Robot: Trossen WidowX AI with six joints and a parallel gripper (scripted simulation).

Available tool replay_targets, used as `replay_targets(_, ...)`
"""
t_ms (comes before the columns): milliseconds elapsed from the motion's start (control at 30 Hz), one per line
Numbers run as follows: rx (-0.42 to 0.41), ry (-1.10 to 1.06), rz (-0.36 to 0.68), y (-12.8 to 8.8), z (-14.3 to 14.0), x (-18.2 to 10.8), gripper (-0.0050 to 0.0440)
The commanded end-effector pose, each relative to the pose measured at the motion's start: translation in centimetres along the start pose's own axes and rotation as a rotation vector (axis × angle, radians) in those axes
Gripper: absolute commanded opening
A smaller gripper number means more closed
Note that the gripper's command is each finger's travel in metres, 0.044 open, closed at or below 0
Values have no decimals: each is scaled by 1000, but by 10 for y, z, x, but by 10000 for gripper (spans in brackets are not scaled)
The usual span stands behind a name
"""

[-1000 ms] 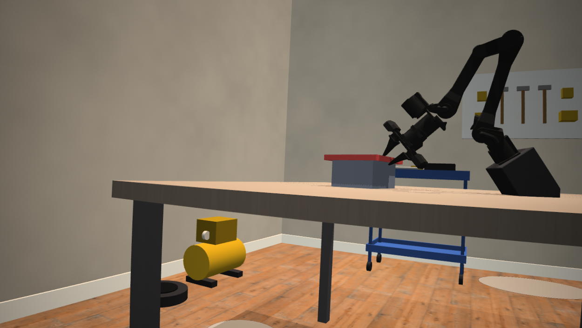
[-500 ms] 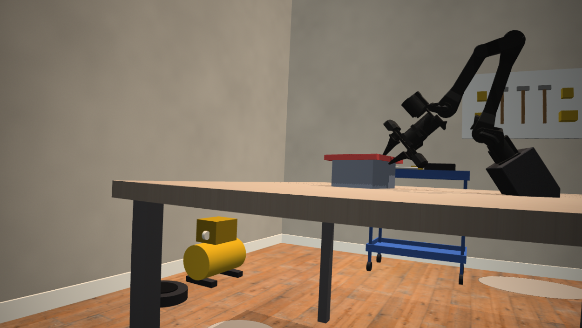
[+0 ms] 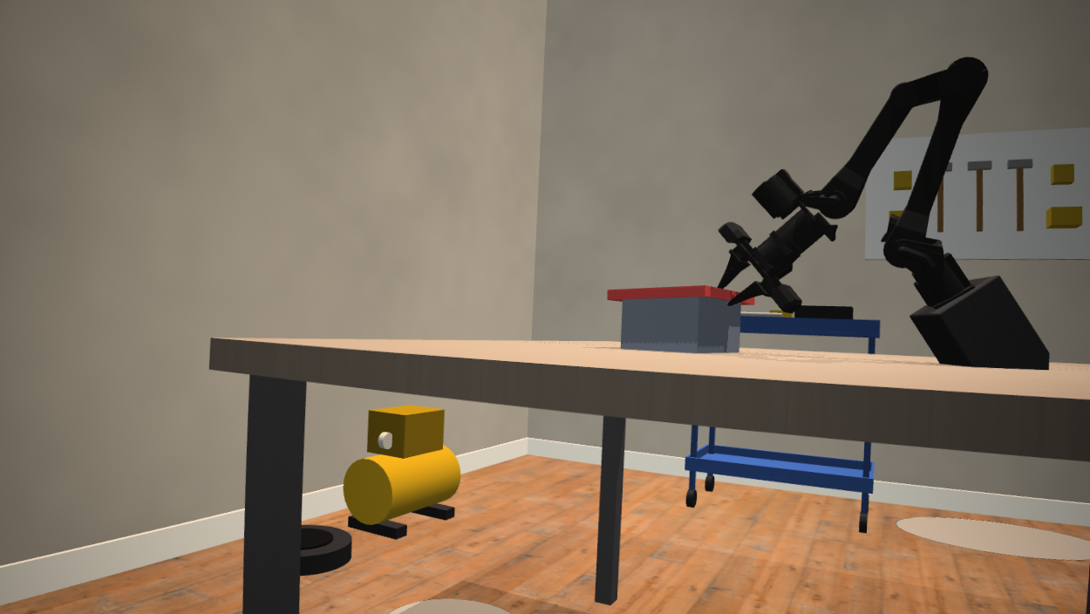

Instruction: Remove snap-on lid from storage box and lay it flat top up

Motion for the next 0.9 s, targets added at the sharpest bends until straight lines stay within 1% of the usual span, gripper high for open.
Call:
replay_targets(0, -1, -1, 1, -1, 1, 0, -50)
replay_targets(867, -1, -1, 1, -3, 6, 0, -50)
Point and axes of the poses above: the point midway between the two fingers, 35 mm back from their tips, its own y axis out along the fingers, its own z axis across the jaws, x = y × z, the point moved 3 cm from there along -y, back along the fingers, and after that the axes turned 9 degrees about y, right-handed, at the moved point
